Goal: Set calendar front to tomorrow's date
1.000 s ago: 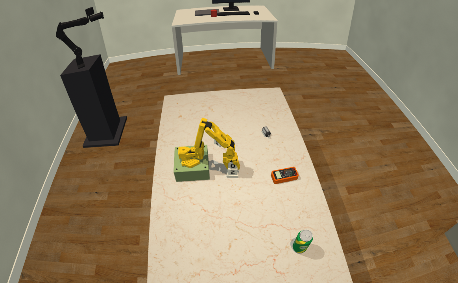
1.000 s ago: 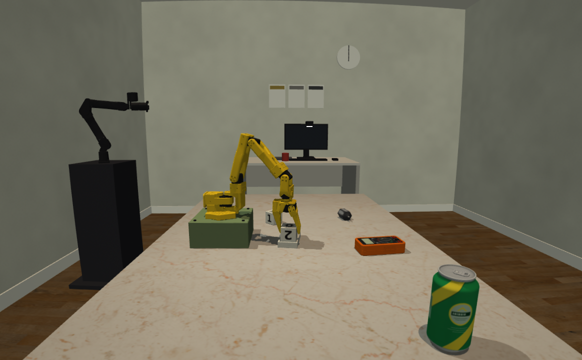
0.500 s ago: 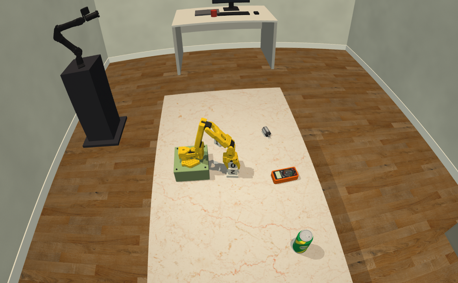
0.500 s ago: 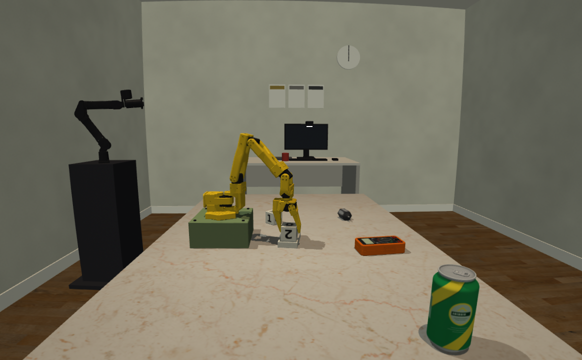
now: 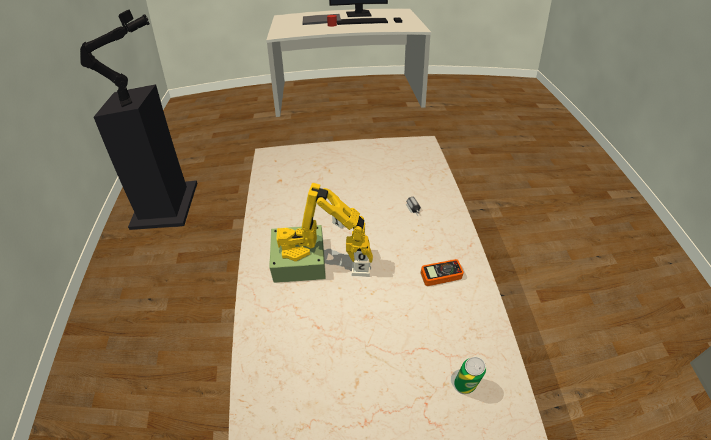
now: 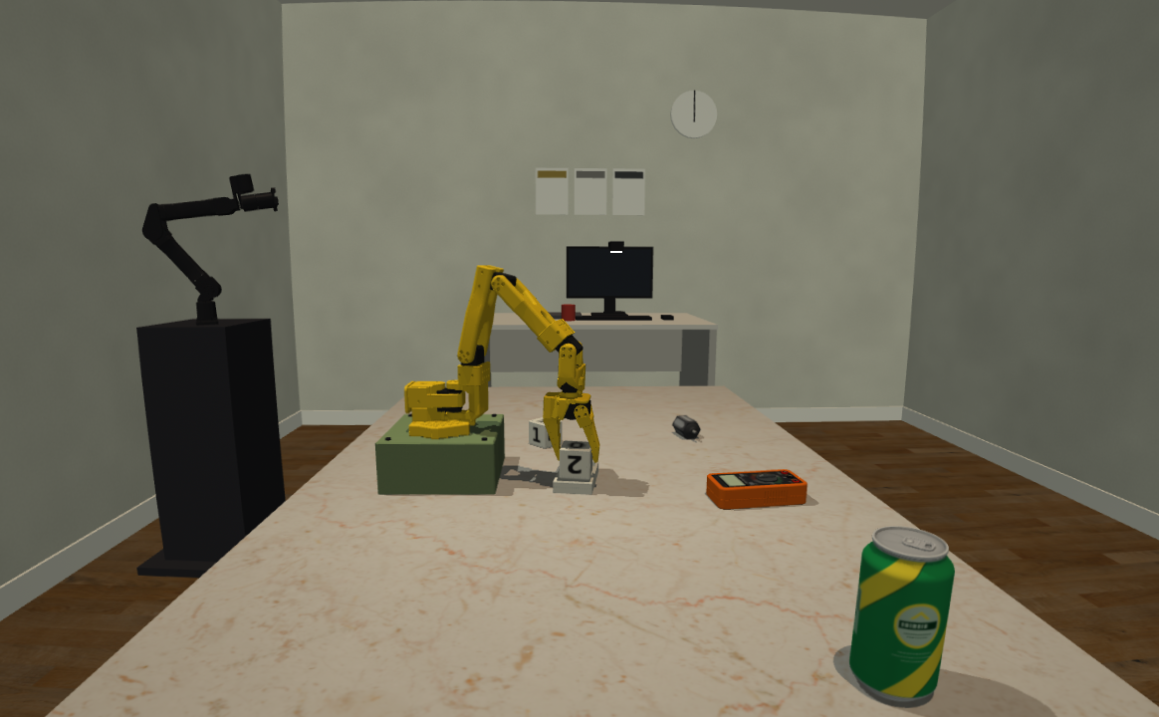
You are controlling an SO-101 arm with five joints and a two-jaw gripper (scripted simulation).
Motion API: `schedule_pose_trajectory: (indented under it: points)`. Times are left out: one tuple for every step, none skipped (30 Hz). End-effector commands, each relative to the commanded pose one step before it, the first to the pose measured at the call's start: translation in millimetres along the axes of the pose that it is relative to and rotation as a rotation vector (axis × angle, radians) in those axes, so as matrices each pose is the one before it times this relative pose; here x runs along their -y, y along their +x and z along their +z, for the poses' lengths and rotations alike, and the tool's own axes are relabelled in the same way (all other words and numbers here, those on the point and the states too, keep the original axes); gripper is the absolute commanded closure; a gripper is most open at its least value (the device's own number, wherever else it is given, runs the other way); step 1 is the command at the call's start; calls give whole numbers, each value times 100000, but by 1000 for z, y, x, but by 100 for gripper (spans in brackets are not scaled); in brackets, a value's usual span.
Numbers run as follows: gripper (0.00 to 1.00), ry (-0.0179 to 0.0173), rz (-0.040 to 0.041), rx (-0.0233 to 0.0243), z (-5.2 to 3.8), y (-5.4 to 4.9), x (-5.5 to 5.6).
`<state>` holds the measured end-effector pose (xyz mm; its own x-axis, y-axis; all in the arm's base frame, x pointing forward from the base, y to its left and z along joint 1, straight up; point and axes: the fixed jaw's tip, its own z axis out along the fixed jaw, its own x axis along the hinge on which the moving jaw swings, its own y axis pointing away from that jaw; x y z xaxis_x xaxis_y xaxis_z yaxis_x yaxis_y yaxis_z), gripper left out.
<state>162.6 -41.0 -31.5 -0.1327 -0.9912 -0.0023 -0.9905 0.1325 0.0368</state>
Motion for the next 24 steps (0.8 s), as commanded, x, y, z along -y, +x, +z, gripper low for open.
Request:
schedule_pose_trajectory:
  points:
    - [100, 2476, -194, -106, -4409, 697, 4420]
    - [100, 0, 0, 0, -193, 0, -26]
    - [100, 0, 0, 0, -349, 7, -41]
    - [100, 0, 0, 0, -529, 7, -67]
    - [100, 0, 0, 0, -734, 7, -93]
    - [100, 0, 0, 0, -939, 8, -131]
    - [100, 0, 0, 0, -1149, 8, -163]
    - [100, 0, 0, 0, -1342, 8, -207]
    - [100, 0, 0, 0, -1523, 9, -245]
    - [100, 0, 0, 0, -1680, 9, -290]
    - [100, 0, 0, 3, -1813, 9, -330]
    - [100, 0, 0, 0, -1904, 3, -376]
    - [100, 0, 0, 0, -1977, 3, -416]
    - [100, 0, 0, 0, -2002, -3, -452]
    - [100, 0, 0, 0, 0, 0, 0]
    - [100, 0, 0, 0, 0, 0, 0]
    - [100, 2, 0, -2, -1994, -2, -473]
    - [100, 0, 0, 3, -1958, -10, -496]
    - [100, 0, 0, 0, -1874, -10, -497]
    - [100, 0, 0, 0, -1772, -16, -499]
    - [100, 0, 0, 0, -1634, -10, -477]
    - [100, 0, 0, 0, -1472, -16, -444]
    - [100, 0, 0, 0, -1297, -17, -405]
    - [100, 0, 0, 0, -1098, -11, -360]
